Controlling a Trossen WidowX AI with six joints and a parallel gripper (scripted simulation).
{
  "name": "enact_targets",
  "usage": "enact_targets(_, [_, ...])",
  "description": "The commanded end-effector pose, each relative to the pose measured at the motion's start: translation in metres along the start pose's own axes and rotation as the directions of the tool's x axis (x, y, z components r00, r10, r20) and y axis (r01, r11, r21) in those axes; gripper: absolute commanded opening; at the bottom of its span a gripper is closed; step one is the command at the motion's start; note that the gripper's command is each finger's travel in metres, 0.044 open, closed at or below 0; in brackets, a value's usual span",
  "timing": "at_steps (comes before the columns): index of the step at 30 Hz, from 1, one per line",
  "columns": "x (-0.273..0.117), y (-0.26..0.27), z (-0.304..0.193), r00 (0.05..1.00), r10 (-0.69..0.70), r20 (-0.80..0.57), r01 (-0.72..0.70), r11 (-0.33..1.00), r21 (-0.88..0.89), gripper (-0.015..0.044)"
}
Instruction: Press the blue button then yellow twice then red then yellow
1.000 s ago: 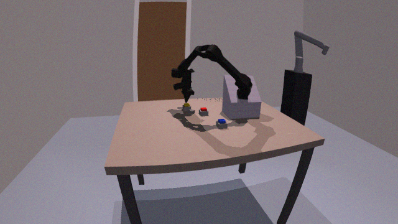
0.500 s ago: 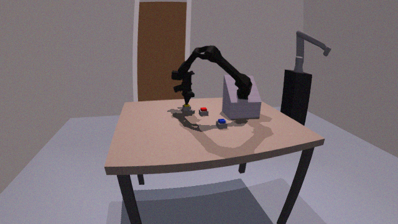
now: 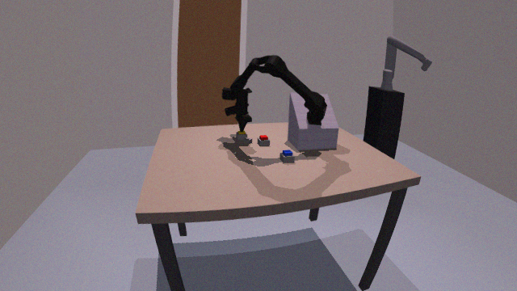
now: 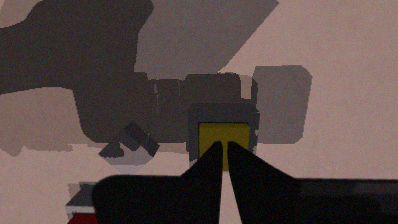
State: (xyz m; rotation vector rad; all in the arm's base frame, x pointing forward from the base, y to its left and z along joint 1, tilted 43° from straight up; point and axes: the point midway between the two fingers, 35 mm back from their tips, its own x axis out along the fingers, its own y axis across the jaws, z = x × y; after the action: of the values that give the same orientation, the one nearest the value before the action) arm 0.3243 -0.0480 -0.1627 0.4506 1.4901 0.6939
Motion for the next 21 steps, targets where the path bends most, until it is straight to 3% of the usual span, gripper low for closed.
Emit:
enact_targets(1, [0.002,0.0,-0.002,1.0,0.006,-0.002,-0.006,1.0,0.01,0.002])
enact_targets(6, [-0.031,0.0,-0.002,1.0,0.004,-0.002,-0.004,1.0,0.01,0.002])
enact_targets(14, [-0.031,0.0,-0.002,1.0,0.004,-0.002,-0.004,1.0,0.01,0.002])
enact_targets(21, [-0.058,0.088,0.032,0.999,-0.032,-0.006,0.032,0.999,0.017,0.0204])
